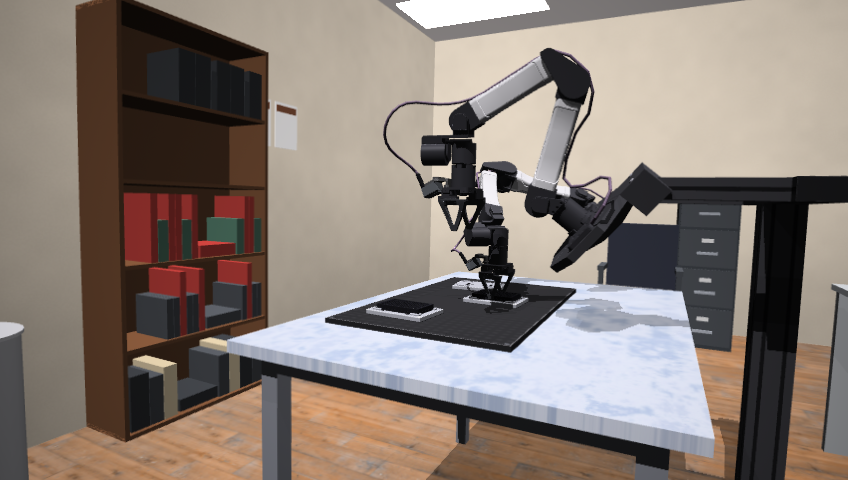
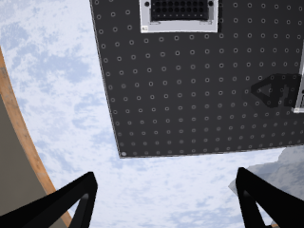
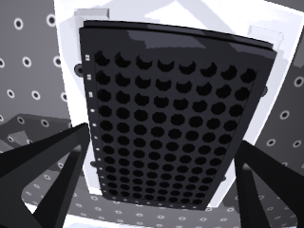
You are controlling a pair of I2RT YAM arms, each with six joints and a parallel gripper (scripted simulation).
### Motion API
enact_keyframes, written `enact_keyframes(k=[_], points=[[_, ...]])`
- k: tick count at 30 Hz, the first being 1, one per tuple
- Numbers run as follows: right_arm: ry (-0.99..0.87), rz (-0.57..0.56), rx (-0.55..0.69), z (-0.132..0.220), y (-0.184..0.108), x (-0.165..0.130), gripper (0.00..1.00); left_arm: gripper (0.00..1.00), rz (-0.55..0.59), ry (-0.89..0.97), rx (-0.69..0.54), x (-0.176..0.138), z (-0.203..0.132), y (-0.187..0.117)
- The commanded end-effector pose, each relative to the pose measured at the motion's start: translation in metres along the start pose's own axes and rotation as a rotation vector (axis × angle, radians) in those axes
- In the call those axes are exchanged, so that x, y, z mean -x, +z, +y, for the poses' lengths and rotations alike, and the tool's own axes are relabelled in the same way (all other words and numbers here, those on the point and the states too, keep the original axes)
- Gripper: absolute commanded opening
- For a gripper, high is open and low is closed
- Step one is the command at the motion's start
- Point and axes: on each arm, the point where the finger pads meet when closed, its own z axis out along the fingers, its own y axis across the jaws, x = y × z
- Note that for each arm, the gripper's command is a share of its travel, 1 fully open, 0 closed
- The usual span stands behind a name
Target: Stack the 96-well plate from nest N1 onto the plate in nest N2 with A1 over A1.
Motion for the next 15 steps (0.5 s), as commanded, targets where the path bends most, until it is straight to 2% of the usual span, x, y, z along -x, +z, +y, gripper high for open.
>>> enact_keyframes(k=[1, 15], points=[[-0.002, 0.015, -0.013, -0.0036, 0.0112, -0.0049, 1.00, 1.00, -0.005, -0.006, 0.009, 0.0017, 0.0016, -0.0017], [-0.002, 0.016, -0.015, -0.0042, 0.0118, -0.0040, 1.00, 1.00, -0.005, -0.006, 0.009, 0.0017, 0.0016, -0.0017]])
